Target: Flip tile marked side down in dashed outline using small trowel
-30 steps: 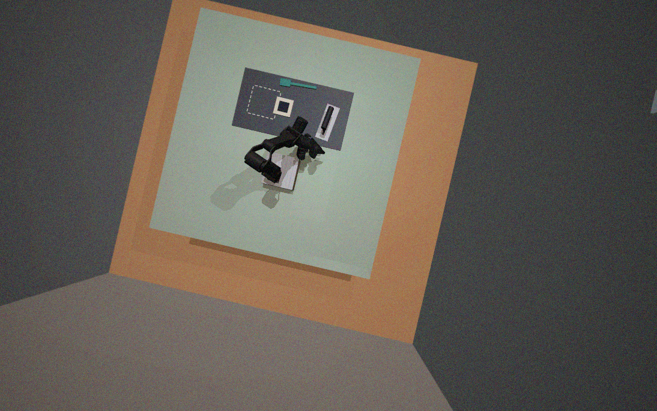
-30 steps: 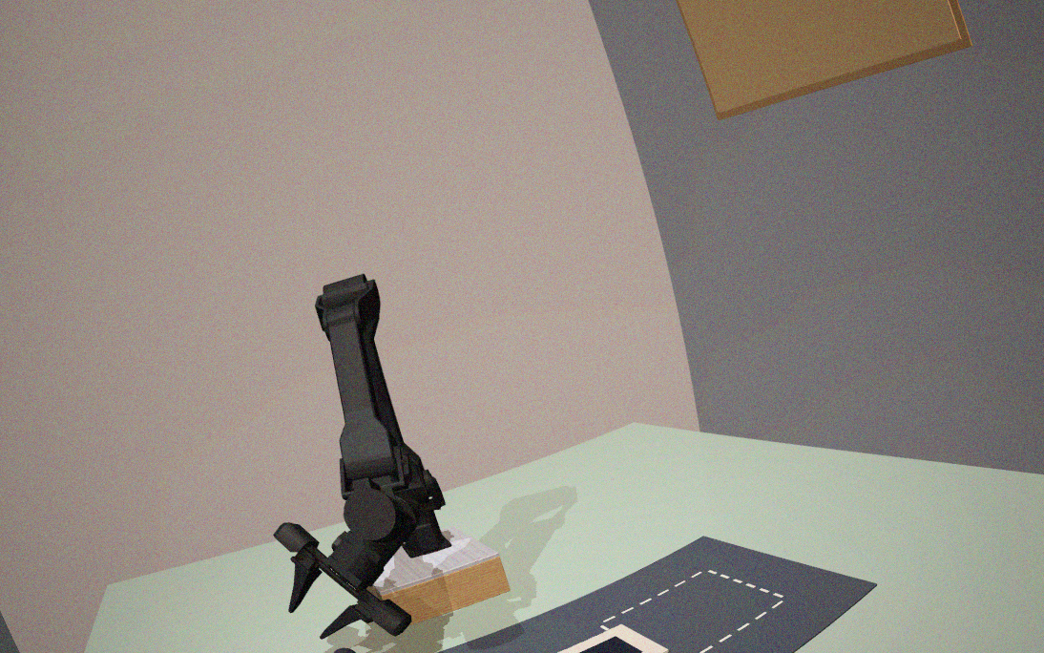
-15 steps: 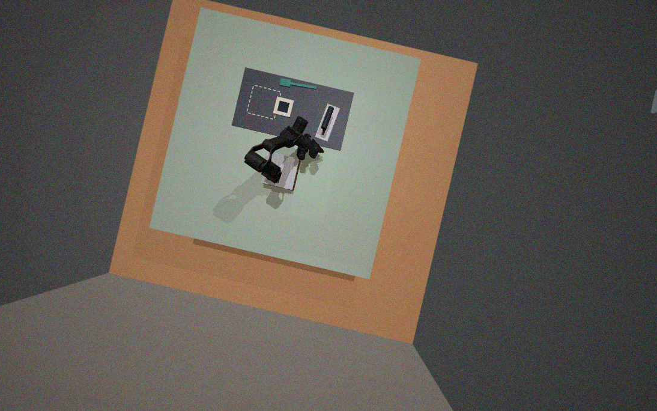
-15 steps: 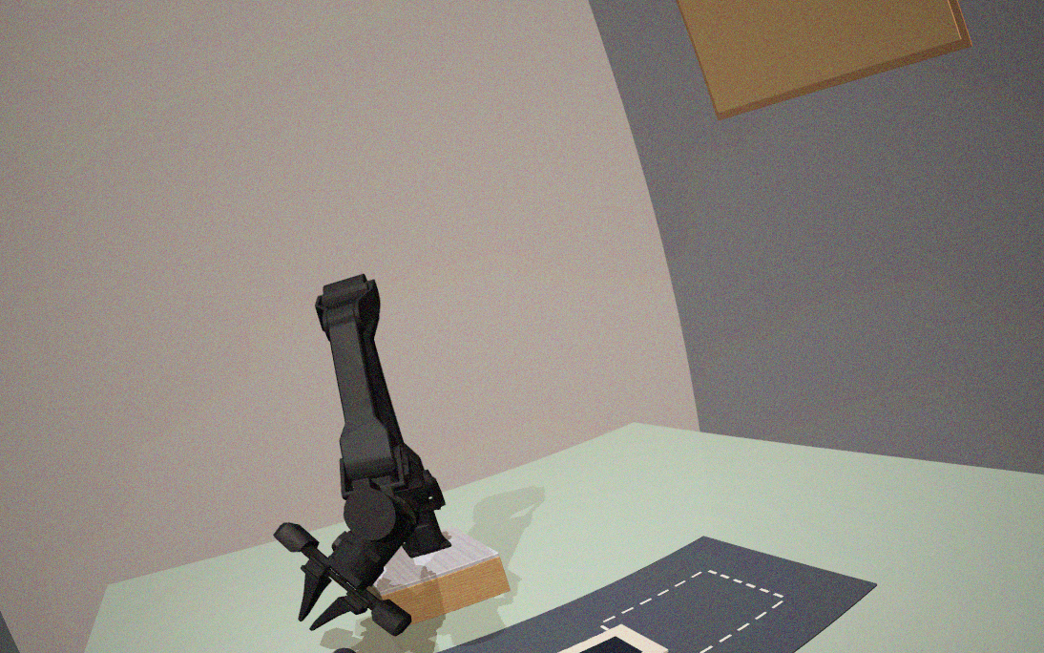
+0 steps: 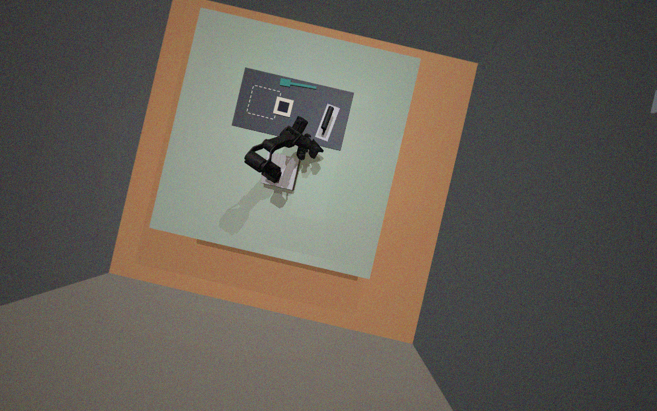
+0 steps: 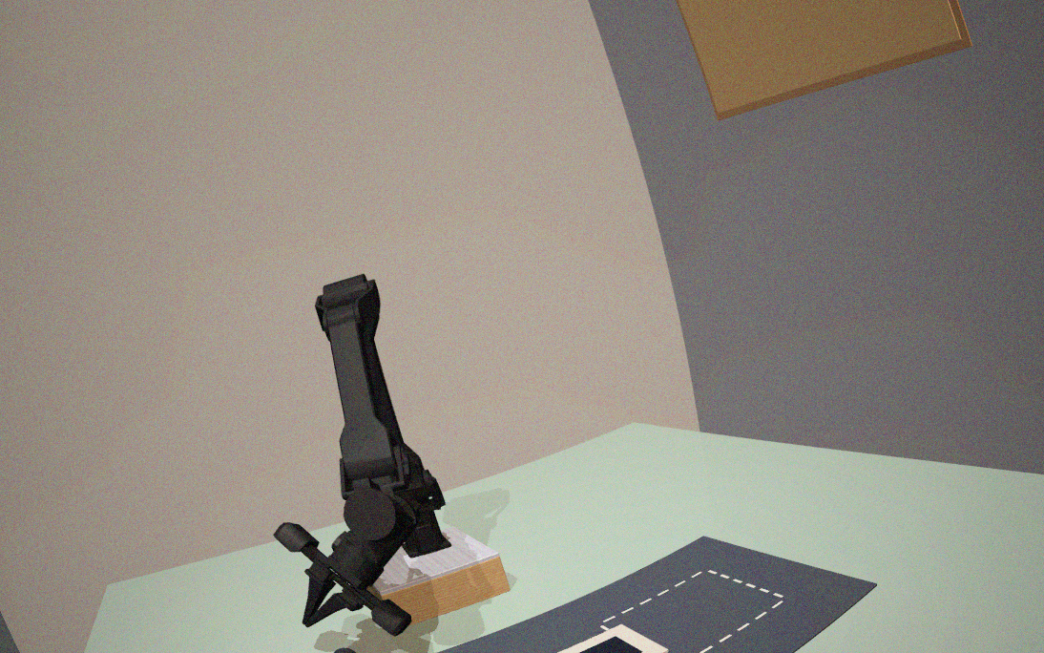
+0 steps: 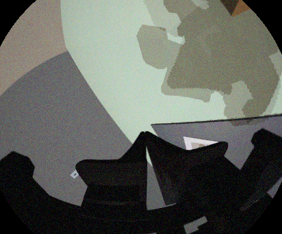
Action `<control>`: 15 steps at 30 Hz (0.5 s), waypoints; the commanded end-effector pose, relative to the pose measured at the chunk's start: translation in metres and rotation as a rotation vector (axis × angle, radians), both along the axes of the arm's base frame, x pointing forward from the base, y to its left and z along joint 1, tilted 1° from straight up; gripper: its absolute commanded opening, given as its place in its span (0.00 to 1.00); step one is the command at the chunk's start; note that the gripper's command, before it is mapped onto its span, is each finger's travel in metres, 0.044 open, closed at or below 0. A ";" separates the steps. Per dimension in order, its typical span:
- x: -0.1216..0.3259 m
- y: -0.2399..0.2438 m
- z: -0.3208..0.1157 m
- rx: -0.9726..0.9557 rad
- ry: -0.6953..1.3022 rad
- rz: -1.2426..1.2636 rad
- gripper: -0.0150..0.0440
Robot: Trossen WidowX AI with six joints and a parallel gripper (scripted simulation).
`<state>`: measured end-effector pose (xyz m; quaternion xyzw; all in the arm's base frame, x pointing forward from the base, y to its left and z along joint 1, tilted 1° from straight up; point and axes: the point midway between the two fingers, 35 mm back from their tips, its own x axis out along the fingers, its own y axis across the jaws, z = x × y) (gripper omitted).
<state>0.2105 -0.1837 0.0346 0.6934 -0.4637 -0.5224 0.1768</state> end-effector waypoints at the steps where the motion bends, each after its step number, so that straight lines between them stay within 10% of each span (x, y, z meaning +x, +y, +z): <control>1: 0.000 0.000 0.000 0.000 0.000 0.000 0.34; 15: 0.000 0.000 0.000 0.000 0.000 0.000 0.42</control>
